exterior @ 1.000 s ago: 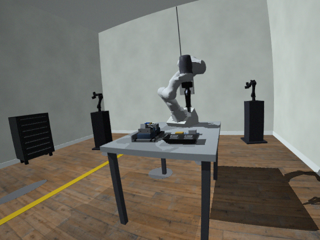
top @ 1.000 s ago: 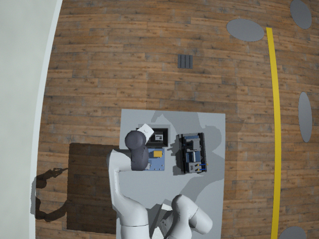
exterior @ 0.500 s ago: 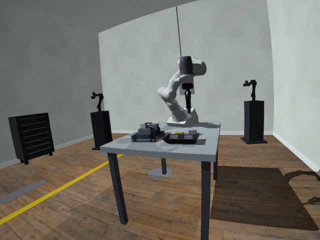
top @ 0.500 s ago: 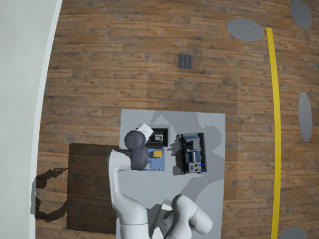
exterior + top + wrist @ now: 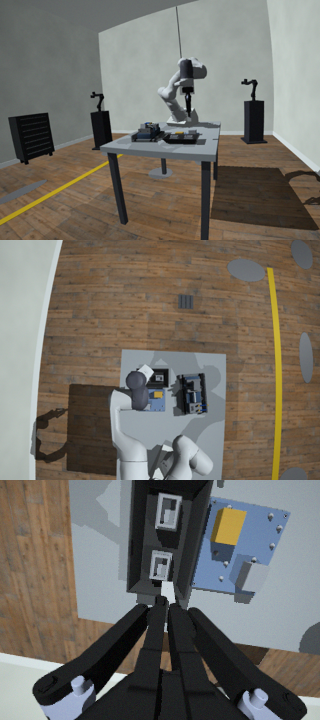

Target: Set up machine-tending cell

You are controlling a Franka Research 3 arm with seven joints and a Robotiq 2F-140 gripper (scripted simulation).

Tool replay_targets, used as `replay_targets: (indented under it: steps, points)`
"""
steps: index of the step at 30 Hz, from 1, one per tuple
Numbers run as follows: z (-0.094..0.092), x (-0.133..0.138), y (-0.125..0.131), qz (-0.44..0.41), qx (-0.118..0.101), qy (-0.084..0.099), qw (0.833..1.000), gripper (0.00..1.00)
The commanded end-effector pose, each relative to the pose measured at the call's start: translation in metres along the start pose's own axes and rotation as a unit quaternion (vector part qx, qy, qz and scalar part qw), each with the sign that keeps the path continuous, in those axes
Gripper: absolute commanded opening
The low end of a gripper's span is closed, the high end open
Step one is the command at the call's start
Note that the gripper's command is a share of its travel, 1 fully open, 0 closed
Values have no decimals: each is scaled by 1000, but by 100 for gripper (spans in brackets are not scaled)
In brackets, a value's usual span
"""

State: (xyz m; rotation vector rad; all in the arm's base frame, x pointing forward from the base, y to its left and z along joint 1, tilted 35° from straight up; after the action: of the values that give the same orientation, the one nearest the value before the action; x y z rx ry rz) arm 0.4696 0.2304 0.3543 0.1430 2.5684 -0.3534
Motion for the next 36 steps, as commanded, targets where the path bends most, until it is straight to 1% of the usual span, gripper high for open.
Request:
replay_targets:
  steps: [1, 12, 23, 36]
  points:
    - [7, -2, 0, -3, -3, -3, 1000, 0]
    - [24, -3, 1, -3, -3, -3, 1000, 0]
    - [30, -3, 1, -3, -3, -3, 1000, 0]
    - [30, -3, 1, -3, -3, -3, 1000, 0]
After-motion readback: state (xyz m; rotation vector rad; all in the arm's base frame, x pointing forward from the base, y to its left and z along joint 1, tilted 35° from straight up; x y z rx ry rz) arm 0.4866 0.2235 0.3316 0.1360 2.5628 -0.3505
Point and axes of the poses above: the point where the finger pads meet when closed, its own z axis out along the fingers, its own x axis across the jaws, y = z × x, the point moved 3 cm from there along -z, back along the fingers, and after that the axes turned 5 degrees about z, right-handed, at the moved point
